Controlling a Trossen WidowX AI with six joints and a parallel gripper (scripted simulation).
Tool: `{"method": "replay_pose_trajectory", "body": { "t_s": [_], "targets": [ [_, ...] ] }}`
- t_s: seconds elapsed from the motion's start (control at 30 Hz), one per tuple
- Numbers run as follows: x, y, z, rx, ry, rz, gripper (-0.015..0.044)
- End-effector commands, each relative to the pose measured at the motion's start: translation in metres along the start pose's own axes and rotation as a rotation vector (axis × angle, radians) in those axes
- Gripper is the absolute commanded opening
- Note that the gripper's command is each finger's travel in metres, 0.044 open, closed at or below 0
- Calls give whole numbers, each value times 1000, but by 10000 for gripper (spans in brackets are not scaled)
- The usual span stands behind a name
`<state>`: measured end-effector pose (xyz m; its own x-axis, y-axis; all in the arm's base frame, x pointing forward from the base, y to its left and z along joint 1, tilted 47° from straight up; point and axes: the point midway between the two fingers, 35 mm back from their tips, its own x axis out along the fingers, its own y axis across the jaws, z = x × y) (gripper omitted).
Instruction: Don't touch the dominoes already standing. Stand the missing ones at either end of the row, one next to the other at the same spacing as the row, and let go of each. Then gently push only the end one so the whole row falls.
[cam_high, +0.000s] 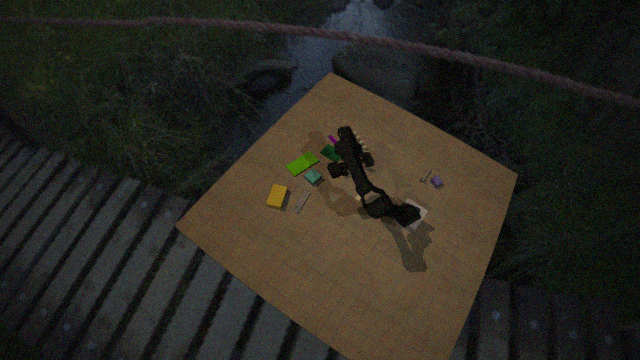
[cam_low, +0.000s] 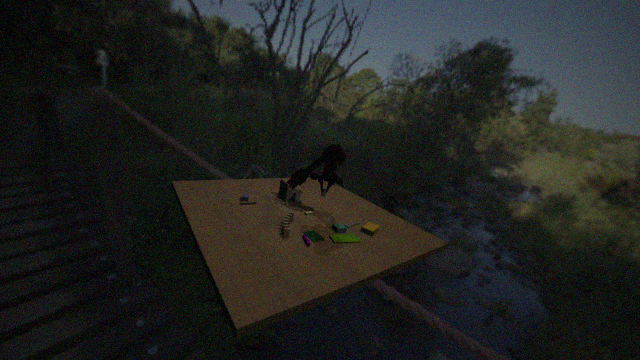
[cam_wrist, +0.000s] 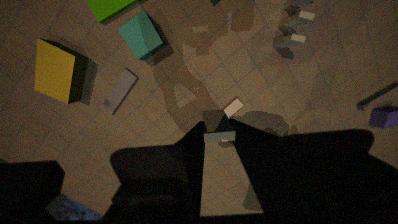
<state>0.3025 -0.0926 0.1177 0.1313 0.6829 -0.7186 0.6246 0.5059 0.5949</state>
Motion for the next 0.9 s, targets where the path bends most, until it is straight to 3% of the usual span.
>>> {"method": "replay_pose_trajectory", "body": {
  "t_s": [0.0,0.2,0.43,0.87],
  "targets": [
    [0,-60,33,103,0,-3,107],
    [11,-157,58,259,24,18,107],
    [15,-160,59,263,24,19,107],
    [87,-157,64,264,21,18,107]
  ]
}}
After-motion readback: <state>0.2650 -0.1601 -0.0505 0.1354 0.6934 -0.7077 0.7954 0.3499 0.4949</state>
